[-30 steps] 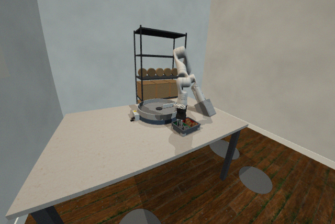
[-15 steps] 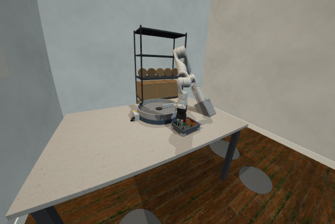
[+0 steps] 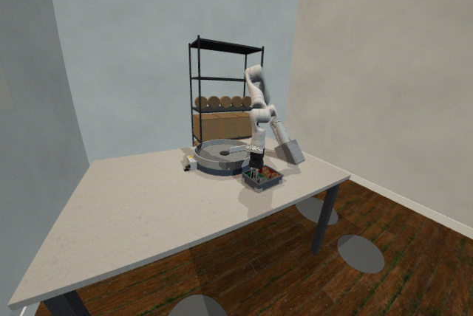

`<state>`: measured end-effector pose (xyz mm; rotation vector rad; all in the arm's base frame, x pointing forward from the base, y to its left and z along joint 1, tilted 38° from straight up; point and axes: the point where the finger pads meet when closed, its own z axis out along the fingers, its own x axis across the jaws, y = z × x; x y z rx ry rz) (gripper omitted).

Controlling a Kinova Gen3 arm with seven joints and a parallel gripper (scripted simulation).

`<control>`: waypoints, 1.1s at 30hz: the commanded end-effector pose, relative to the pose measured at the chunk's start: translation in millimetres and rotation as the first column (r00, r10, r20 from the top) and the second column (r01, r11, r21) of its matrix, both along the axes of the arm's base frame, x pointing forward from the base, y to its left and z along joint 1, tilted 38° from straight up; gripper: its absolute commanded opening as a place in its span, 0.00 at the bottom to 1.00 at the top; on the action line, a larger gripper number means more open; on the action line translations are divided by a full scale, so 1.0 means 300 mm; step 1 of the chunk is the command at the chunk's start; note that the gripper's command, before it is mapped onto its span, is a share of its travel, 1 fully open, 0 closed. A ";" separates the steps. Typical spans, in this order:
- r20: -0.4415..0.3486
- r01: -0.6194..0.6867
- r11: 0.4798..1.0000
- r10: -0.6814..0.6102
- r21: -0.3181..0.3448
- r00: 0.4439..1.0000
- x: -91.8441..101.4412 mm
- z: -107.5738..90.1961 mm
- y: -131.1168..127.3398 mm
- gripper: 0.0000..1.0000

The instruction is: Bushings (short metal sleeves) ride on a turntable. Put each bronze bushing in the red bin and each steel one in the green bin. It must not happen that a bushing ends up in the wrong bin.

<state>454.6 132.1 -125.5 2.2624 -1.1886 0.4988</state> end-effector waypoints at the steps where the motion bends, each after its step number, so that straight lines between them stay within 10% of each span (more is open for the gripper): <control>1: 0.004 0.002 1.000 -0.002 0.003 1.000 0.000 0.008 0.010 0.47; 33: 0.008 0.004 1.000 -0.004 0.005 1.000 -0.001 0.032 0.030 0.47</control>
